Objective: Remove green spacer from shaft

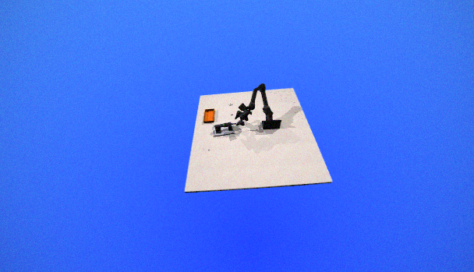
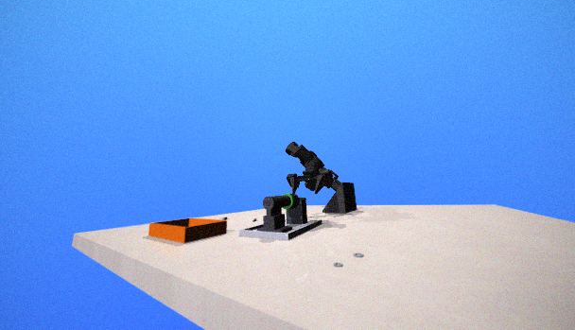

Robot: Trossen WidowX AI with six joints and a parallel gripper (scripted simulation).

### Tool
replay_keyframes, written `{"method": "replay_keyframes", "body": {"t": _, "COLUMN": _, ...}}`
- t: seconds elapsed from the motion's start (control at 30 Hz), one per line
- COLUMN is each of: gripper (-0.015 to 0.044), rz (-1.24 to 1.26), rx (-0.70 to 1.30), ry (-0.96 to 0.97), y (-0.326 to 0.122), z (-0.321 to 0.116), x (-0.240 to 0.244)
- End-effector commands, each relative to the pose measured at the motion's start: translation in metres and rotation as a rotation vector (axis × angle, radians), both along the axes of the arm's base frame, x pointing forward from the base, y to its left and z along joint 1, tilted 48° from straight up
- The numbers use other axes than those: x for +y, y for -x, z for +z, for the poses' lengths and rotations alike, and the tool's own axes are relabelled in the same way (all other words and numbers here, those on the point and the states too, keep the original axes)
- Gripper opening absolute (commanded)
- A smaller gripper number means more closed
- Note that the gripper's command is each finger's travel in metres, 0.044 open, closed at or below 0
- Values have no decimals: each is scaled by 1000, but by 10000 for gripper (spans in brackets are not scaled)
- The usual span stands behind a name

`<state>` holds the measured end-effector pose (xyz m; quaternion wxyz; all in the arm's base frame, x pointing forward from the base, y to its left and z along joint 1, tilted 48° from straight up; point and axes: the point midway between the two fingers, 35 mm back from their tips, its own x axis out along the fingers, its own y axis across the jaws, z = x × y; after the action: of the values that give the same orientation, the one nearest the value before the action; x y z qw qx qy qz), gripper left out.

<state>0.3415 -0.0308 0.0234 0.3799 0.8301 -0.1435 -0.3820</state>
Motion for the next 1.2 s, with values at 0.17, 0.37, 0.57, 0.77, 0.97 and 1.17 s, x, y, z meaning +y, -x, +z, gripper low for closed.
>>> {"method": "replay_keyframes", "body": {"t": 0.17, "gripper": 440, "rz": -5, "rx": -3, "ry": 0, "y": 0, "z": 0, "x": -1}}
{"method": "replay_keyframes", "body": {"t": 0.37, "gripper": 440, "rz": -5, "rx": -3, "ry": 0, "y": 0, "z": 0, "x": -1}}
{"method": "replay_keyframes", "body": {"t": 0.57, "gripper": 440, "rz": -5, "rx": -3, "ry": 0, "y": 3, "z": 0, "x": 0}}
{"method": "replay_keyframes", "body": {"t": 0.77, "gripper": 440, "rz": -5, "rx": -3, "ry": 0, "y": 3, "z": 0, "x": 0}}
{"method": "replay_keyframes", "body": {"t": 0.97, "gripper": 440, "rz": -5, "rx": -3, "ry": 0, "y": 3, "z": 0, "x": 0}}
{"method": "replay_keyframes", "body": {"t": 1.17, "gripper": 440, "rz": -5, "rx": -3, "ry": 0, "y": 1, "z": -1, "x": -2}}
